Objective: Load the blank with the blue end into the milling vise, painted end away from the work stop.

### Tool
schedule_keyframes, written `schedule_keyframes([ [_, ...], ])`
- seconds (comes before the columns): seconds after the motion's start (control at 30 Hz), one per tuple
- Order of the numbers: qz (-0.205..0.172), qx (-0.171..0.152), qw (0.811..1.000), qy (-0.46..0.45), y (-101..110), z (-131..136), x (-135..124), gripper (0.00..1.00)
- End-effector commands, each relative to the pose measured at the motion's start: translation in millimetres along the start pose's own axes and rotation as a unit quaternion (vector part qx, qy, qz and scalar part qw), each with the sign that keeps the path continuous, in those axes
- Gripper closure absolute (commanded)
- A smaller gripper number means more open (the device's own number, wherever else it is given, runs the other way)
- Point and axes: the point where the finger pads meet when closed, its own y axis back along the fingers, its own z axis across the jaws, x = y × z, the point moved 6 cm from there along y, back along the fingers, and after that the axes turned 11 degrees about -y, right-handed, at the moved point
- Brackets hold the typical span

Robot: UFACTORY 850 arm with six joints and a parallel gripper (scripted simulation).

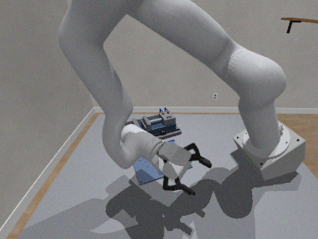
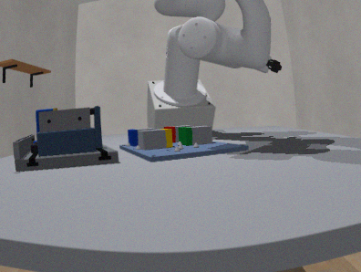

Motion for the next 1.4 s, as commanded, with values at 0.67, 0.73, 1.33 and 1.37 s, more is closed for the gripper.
schedule_keyframes([
  [0.67,-0.125,-0.095,0.988,-0.006,37,-43,16,0.0],
  [0.73,-0.143,-0.109,0.984,-0.007,42,-49,18,0.0],
  [1.33,-0.238,-0.182,0.954,-0.011,66,-81,29,0.0],
  [1.37,-0.247,-0.188,0.95,-0.012,68,-84,30,0.0],
])
